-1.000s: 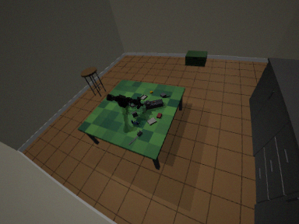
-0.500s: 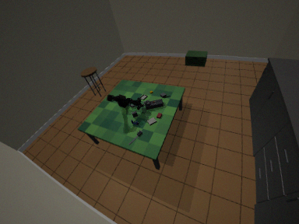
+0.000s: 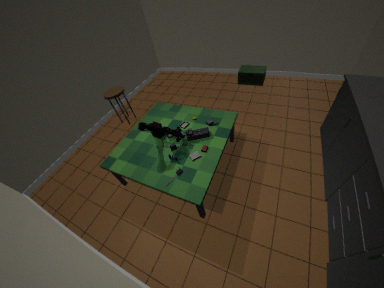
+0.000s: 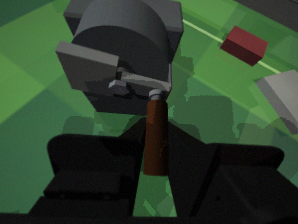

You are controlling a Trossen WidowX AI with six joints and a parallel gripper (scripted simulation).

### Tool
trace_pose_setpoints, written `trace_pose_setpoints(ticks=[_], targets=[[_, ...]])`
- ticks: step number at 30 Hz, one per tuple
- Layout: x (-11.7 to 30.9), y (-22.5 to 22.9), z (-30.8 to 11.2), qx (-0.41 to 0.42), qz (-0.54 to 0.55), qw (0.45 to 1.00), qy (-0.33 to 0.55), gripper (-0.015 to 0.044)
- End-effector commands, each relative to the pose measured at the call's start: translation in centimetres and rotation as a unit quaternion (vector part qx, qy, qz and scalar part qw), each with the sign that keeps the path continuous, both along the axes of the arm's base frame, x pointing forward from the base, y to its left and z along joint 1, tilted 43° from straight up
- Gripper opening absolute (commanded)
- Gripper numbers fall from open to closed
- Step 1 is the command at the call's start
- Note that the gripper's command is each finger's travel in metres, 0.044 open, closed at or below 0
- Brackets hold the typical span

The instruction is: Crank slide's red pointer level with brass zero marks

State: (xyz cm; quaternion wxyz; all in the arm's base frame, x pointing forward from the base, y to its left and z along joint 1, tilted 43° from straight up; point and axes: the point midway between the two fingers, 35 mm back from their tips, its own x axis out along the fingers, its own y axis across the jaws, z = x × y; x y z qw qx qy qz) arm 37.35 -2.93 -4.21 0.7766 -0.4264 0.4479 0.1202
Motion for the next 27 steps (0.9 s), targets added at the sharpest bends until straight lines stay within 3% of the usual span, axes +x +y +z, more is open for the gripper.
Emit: trace_pose_setpoints(ticks=[1,27], targets=[[-0.1,-0.5,-0.8,-0.001,-0.005,1.000,0.004,0.0000],[-0.7,-0.7,-2.1,-0.001,-0.005,1.000,0.005,0.0000]])
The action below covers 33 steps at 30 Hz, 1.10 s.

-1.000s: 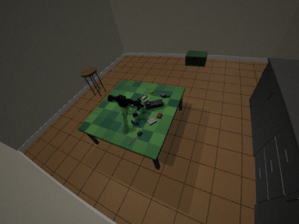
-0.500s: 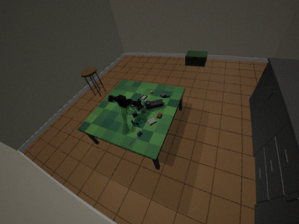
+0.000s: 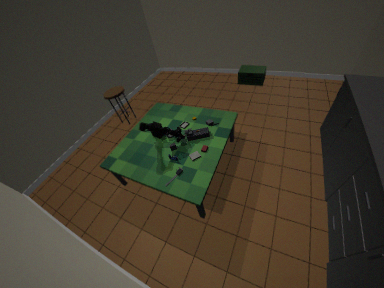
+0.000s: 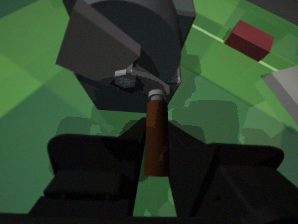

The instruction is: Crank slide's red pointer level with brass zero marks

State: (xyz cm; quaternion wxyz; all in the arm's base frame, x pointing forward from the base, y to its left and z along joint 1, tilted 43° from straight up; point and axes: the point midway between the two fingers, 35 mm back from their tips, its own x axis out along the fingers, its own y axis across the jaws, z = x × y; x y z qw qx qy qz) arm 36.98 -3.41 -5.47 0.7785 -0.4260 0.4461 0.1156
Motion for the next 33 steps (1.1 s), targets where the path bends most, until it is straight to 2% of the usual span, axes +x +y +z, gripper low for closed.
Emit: trace_pose_setpoints(ticks=[1,33], targets=[[-0.32,-0.18,-0.89,0.000,-0.002,1.000,0.009,0.0000],[-0.67,-0.06,-1.54,0.000,-0.001,1.000,0.009,0.0000]])
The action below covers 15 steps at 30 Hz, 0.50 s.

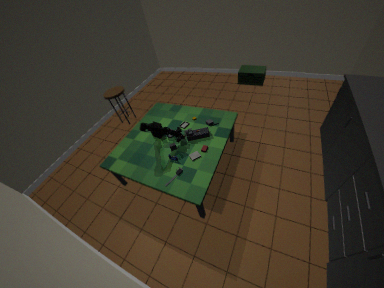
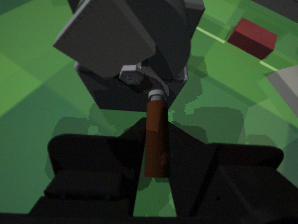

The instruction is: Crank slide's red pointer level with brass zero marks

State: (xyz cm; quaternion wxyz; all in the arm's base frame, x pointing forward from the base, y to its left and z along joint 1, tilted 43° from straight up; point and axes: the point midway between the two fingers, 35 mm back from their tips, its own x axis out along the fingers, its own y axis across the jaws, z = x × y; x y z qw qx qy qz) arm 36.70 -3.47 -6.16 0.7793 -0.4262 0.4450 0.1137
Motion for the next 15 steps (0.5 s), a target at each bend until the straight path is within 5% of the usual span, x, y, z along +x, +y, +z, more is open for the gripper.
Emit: trace_pose_setpoints(ticks=[1,15], targets=[[-0.39,0.01,-0.86,0.000,0.000,1.000,0.011,0.0000],[-0.47,0.04,-0.99,0.000,0.000,1.000,0.011,0.0000]])
